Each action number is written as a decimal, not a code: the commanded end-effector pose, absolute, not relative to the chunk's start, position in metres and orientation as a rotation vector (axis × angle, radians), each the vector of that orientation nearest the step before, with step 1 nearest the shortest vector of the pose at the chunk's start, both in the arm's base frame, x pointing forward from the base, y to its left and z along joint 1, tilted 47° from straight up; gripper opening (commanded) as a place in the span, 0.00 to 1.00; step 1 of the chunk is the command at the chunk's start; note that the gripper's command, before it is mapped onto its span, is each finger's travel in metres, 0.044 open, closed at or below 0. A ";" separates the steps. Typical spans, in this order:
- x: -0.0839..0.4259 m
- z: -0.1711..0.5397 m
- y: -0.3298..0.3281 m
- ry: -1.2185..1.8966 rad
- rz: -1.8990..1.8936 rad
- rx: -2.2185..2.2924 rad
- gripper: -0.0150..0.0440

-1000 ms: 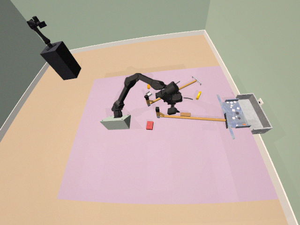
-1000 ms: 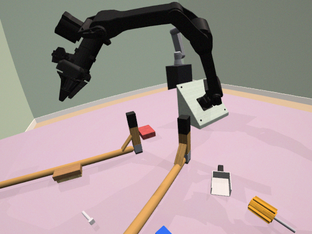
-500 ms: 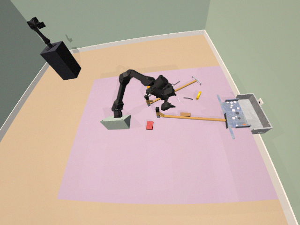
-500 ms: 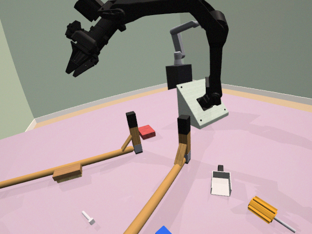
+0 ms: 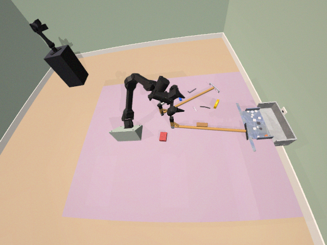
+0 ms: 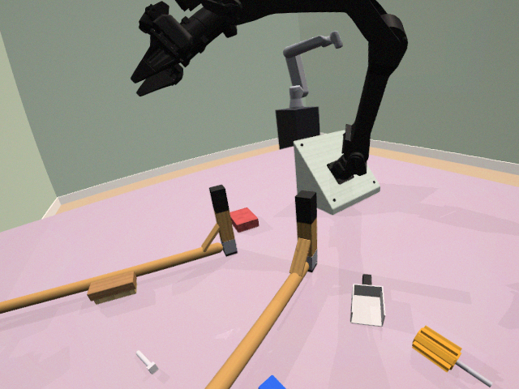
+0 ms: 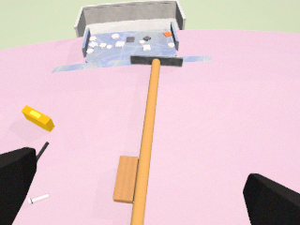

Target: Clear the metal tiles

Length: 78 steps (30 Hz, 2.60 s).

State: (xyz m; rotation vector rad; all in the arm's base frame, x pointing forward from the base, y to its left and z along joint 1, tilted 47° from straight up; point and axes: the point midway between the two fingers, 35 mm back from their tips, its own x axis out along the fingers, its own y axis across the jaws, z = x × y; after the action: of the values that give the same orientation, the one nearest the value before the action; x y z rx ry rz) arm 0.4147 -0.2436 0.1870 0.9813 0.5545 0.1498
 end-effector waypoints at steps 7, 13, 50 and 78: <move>0.379 0.210 -0.255 0.457 0.125 0.963 1.00; 0.358 0.221 -0.259 0.405 0.108 0.947 1.00; 0.252 0.255 -0.254 0.166 0.009 0.819 1.00; 0.252 0.255 -0.254 0.166 0.009 0.819 1.00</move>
State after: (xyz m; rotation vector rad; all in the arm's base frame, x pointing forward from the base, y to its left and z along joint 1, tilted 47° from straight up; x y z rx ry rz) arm 0.2518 -0.2544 0.2548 0.8171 0.1672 0.0039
